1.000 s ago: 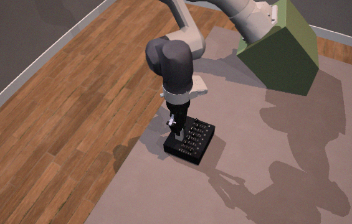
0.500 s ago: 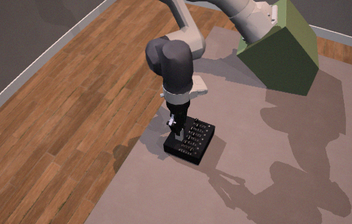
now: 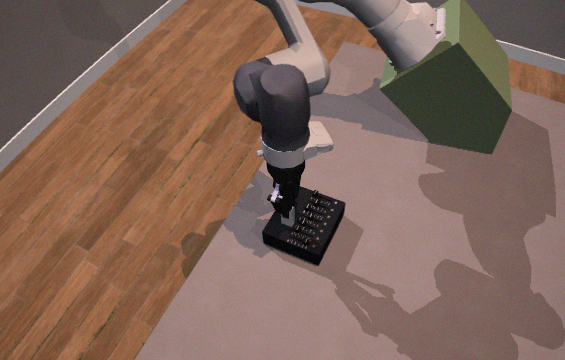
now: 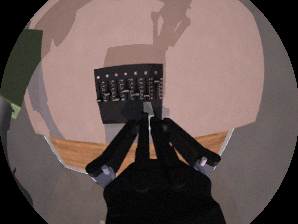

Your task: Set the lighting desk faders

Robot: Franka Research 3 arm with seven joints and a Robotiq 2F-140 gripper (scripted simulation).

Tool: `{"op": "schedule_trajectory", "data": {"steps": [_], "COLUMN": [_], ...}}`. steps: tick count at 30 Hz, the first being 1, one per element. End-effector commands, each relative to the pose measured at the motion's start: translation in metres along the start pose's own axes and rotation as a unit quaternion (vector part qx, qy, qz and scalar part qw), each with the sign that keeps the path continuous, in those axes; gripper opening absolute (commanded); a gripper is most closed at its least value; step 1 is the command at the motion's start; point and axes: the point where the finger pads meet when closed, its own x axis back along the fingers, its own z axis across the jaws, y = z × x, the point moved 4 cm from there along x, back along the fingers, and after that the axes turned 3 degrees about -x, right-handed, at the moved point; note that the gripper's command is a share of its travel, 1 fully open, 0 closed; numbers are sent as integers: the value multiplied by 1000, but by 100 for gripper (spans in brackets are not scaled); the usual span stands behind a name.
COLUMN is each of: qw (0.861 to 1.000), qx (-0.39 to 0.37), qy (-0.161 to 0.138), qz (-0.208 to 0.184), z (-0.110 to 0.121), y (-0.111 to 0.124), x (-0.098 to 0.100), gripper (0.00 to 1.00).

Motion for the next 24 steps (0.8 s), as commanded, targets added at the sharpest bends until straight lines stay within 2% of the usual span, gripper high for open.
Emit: {"op": "schedule_trajectory", "data": {"steps": [1,24], "qw": [1000,1000], "qx": [3,3], "qy": [1,1], "qz": [1,1], "z": [1,1], "y": [-1,-1], "x": [0,-8], "gripper": [0,0]}}
